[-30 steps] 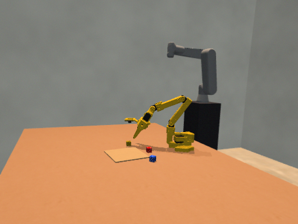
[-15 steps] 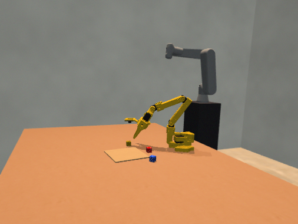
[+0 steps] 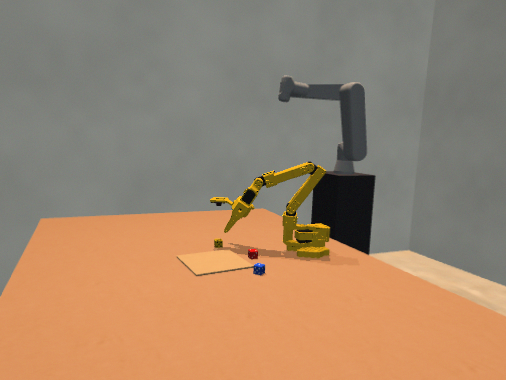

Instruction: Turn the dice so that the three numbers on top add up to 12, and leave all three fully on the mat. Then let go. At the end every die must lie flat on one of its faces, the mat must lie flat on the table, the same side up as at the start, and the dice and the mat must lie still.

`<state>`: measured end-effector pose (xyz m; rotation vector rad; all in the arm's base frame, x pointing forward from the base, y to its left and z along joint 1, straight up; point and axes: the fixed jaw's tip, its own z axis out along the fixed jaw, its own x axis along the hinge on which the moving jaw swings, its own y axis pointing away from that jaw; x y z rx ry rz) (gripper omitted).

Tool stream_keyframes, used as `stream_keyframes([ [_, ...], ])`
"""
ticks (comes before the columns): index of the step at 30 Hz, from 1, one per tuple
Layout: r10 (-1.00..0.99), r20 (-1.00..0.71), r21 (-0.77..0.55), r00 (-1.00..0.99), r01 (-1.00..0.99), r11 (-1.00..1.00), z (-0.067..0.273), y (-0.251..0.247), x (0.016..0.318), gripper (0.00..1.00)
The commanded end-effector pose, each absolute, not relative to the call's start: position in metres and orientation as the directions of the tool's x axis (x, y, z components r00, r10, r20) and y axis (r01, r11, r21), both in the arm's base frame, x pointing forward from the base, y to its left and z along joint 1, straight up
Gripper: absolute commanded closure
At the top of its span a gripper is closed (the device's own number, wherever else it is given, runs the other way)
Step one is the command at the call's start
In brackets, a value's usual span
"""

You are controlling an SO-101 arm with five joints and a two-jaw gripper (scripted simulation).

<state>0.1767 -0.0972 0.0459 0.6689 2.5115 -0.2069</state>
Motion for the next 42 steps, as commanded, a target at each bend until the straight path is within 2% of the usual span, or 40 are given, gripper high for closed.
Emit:
stream_keyframes([
  [1,0.397,-0.554,-0.016,-0.732,0.486,0.874,0.0535,-0.0982,0.1825,0.72],
  [42,0.383,-0.554,-0.016,-0.740,0.469,0.883,0.0552,-0.0930,0.1814,0.72],
])
